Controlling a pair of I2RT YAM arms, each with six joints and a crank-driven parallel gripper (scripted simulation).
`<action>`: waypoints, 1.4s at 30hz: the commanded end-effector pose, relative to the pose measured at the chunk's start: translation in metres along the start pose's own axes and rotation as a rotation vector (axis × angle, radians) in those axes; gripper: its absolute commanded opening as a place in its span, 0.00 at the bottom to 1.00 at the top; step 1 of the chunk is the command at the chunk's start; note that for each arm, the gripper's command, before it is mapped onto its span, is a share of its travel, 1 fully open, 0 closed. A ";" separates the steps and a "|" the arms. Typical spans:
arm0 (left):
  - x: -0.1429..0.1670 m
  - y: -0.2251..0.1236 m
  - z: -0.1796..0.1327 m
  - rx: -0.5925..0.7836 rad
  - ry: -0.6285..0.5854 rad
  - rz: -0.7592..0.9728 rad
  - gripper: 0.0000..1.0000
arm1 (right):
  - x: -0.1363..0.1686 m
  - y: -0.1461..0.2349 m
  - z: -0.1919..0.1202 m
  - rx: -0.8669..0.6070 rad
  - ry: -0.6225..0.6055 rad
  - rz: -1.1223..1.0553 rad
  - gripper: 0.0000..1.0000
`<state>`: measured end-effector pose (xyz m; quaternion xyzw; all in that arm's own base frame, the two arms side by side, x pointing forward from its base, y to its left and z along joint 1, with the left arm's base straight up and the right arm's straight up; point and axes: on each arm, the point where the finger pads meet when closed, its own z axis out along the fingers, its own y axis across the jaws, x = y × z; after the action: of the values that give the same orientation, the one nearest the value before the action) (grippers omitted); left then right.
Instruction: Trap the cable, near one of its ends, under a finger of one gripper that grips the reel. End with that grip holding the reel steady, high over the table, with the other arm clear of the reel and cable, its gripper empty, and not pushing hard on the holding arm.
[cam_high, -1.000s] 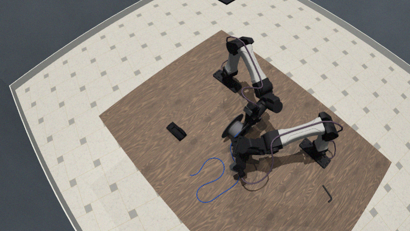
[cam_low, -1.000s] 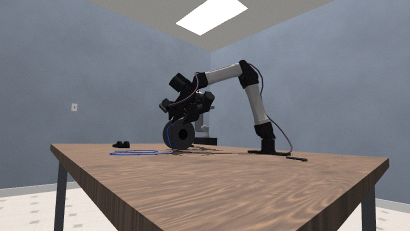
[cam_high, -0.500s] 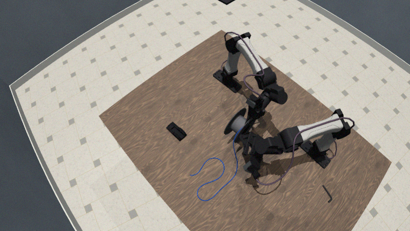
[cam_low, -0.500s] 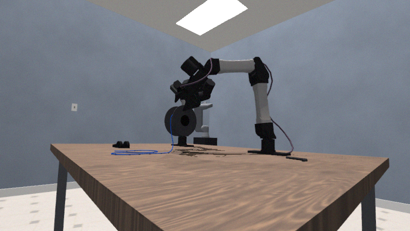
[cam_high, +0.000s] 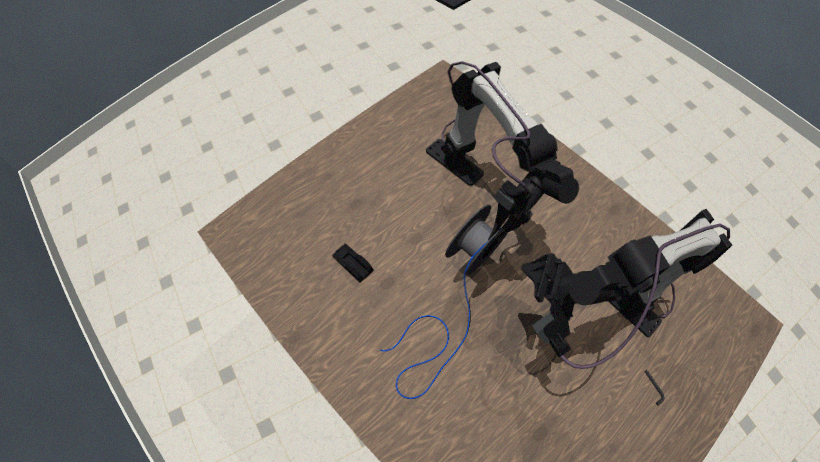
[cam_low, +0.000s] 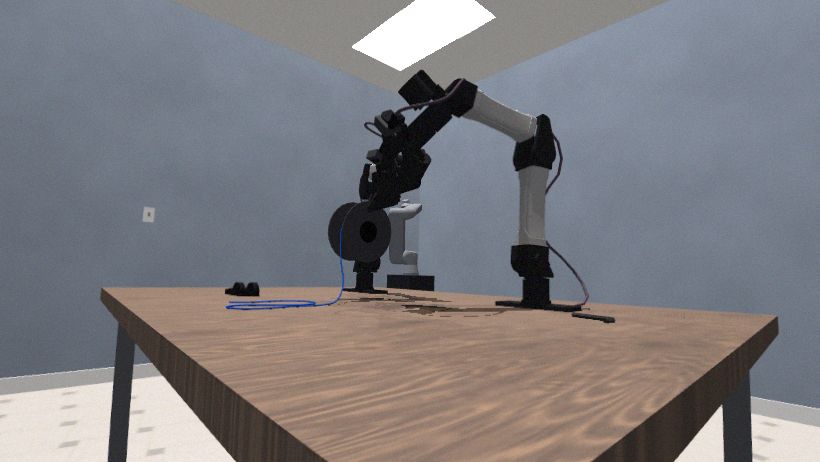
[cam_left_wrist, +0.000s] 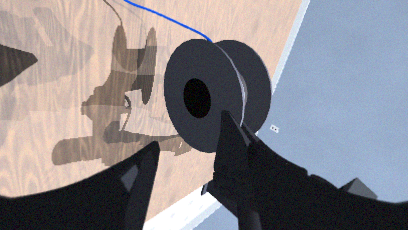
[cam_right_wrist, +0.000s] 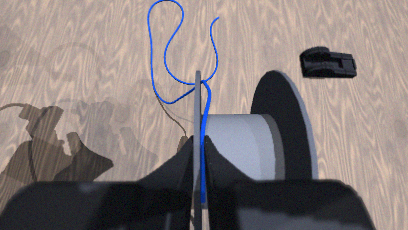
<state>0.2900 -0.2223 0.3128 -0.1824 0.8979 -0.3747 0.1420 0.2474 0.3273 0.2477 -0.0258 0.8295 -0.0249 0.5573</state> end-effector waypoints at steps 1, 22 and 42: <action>0.019 -0.016 -0.032 0.055 -0.077 0.294 0.69 | -0.033 -0.007 -0.011 0.018 -0.030 0.032 0.00; 0.087 -0.066 -0.183 0.416 -0.615 1.200 0.69 | -0.100 -0.014 -0.038 0.017 -0.032 0.032 0.00; 0.109 -0.061 -0.235 0.553 -0.729 1.315 0.69 | -0.122 -0.012 -0.046 -0.004 -0.051 0.095 0.00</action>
<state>0.1104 -0.1649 0.4965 0.3225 0.6006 -0.3477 0.6437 0.2498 0.3338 0.3552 -0.0124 0.8272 -0.0102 0.5617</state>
